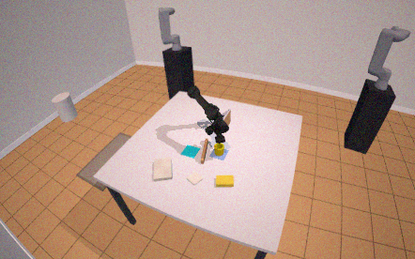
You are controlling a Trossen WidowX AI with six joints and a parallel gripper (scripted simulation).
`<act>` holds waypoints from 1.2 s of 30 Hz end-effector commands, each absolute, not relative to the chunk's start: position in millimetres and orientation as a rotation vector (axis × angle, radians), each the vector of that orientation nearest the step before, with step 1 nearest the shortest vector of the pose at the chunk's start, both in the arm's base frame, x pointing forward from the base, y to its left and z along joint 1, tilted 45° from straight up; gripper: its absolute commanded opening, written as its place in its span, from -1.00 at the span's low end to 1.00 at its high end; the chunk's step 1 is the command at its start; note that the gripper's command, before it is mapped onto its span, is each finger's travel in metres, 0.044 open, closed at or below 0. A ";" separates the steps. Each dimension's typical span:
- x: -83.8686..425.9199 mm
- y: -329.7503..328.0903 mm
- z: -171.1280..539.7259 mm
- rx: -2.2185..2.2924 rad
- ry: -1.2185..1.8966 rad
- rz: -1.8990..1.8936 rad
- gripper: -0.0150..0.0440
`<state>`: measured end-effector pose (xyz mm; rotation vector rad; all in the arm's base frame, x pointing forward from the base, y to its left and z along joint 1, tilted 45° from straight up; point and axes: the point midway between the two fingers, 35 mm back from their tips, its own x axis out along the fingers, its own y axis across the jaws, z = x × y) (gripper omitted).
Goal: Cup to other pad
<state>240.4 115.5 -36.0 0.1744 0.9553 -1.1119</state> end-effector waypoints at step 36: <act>244.3 76.1 -72.4 0.163 0.952 -1.118 0.07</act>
